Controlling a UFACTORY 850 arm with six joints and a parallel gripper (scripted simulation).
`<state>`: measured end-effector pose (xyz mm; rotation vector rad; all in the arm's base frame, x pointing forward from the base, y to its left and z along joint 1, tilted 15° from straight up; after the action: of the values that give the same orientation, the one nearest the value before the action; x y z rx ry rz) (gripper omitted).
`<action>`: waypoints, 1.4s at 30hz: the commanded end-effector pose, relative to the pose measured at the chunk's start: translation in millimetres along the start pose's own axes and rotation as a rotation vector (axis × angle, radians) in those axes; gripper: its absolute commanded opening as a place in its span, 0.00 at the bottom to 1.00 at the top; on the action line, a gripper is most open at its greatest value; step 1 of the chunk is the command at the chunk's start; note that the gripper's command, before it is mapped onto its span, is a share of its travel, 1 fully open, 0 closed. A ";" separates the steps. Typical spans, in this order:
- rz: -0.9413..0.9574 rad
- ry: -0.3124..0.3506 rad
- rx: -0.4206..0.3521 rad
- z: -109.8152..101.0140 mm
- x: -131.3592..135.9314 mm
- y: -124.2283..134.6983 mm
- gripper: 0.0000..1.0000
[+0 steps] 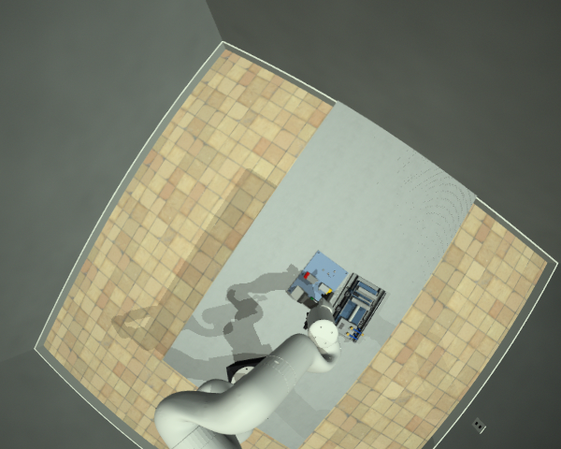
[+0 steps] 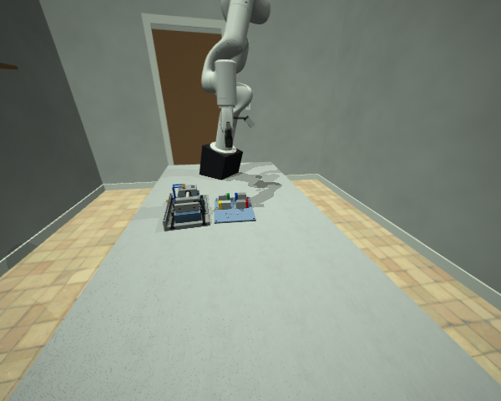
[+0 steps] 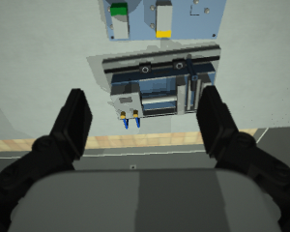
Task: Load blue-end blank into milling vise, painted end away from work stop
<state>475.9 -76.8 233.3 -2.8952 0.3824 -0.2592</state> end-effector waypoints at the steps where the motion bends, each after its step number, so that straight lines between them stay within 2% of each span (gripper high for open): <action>1: 0.000 0.000 -0.002 -0.7 0.8 -0.1 1.00; 42: 0.002 -0.003 -0.005 2.3 2.2 -9.4 1.00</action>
<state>479.8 -68.5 232.9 -2.8996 0.3852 -0.2510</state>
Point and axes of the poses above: the point where the finger pads meet when closed, its own z axis out along the fingers, its own x axis across the jaws, y = z × x, the point moved 2 cm from there along -z, back along the fingers, and after that the axes turned 8 degrees about z, right-handed, at the moved point
